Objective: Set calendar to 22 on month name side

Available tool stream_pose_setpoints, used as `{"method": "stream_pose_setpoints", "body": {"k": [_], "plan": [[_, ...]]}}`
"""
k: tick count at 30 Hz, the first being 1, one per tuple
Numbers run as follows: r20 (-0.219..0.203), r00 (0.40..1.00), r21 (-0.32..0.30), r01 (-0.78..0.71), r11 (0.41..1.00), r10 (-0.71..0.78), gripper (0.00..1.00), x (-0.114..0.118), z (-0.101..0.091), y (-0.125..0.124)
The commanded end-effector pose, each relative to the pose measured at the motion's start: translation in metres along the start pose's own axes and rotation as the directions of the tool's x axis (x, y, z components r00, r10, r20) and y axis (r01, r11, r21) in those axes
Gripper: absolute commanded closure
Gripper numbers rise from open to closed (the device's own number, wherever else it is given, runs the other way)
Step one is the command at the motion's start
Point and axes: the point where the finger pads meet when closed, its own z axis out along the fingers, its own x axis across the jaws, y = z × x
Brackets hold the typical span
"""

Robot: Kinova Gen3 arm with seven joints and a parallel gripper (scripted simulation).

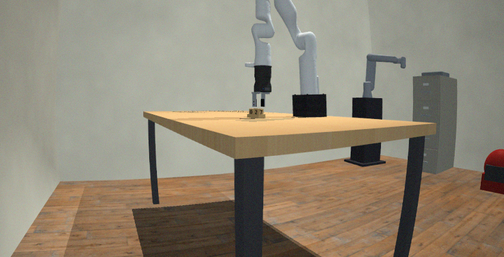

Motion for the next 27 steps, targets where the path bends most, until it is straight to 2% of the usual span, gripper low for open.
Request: {"method": "stream_pose_setpoints", "body": {"k": [1, 18, 27], "plan": [[-0.003, 1.000, -0.002, -0.010, 1.000, 0.010, 0.10, 0.003, 0.001, 0.000], [0.003, 1.000, -0.013, -0.010, 1.000, 0.010, 0.10, 0.001, 0.006, 0.004], [0.001, 1.000, -0.008, -0.010, 1.000, 0.010, 0.10, 0.002, 0.021, 0.003]]}}
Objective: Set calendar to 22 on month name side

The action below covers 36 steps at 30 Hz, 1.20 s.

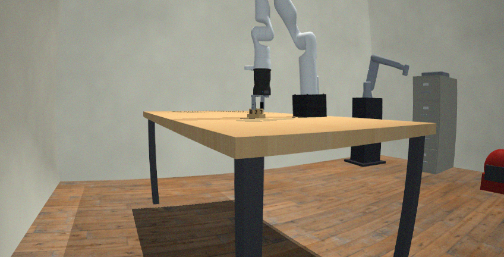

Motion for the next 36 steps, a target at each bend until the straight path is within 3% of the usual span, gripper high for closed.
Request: {"method": "stream_pose_setpoints", "body": {"k": [1, 36], "plan": [[-0.009, 1.000, -0.002, 0.000, 1.000, 0.000, 0.10, 0.0050, 0.0084, 0.0038], [-0.008, 1.000, -0.002, 0.000, 1.000, 0.000, 0.10, 0.0046, 0.0167, 0.0038]]}}
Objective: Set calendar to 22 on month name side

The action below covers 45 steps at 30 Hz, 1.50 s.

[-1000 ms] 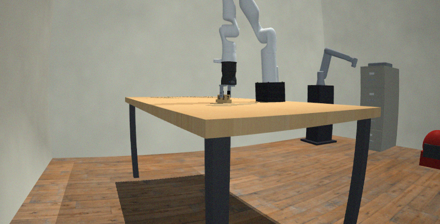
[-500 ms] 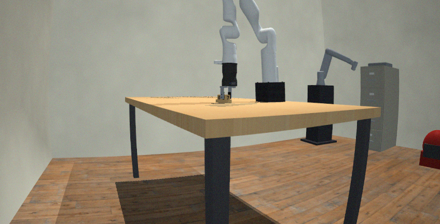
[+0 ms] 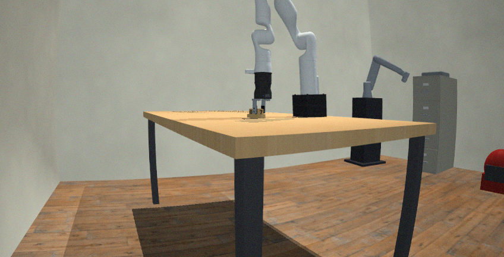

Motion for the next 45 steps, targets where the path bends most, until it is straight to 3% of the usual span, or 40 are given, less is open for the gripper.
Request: {"method": "stream_pose_setpoints", "body": {"k": [1, 12, 13, 45], "plan": [[-0.001, 1.000, -0.001, -0.009, 1.000, 0.009, 0.10, 0.0018, 0.0006, 0.0001], [-0.001, 1.000, -0.001, -0.009, 1.000, 0.009, 0.10, 0.0018, 0.0006, 0.0001], [-0.001, 1.000, -0.001, -0.009, 1.000, 0.009, 0.40, 0.0018, 0.0006, 0.0001], [-0.001, 1.000, -0.001, -0.009, 1.000, 0.009, 0.40, 0.0018, 0.0006, 0.0001]]}}
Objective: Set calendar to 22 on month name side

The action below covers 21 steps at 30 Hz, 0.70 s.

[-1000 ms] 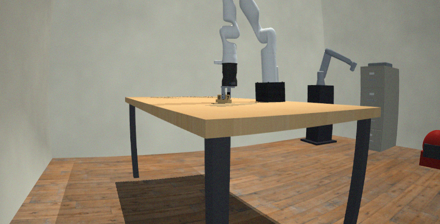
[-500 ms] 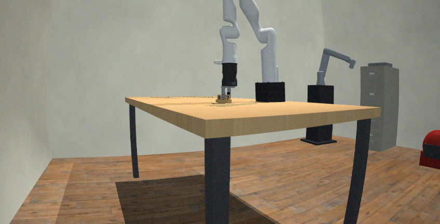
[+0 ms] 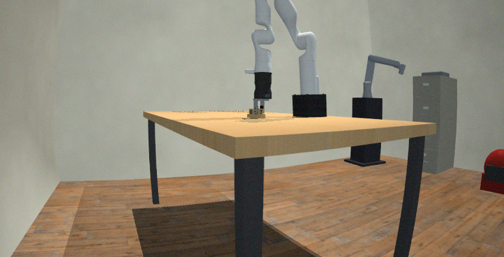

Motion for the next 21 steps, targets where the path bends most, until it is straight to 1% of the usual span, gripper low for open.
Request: {"method": "stream_pose_setpoints", "body": {"k": [1, 12, 14, 21], "plan": [[-0.001, 1.000, -0.001, -0.009, 1.000, 0.009, 0.40, 0.002, 0.001, 0.000], [0.004, 1.000, -0.001, -0.010, 1.000, 0.010, 0.40, 0.000, -0.004, 0.000], [-0.002, 1.000, 0.010, -0.010, 1.000, 0.010, 0.40, 0.002, -0.006, -0.004], [-0.001, 1.000, 0.005, -0.010, 1.000, 0.010, 0.40, 0.001, -0.016, -0.002]]}}
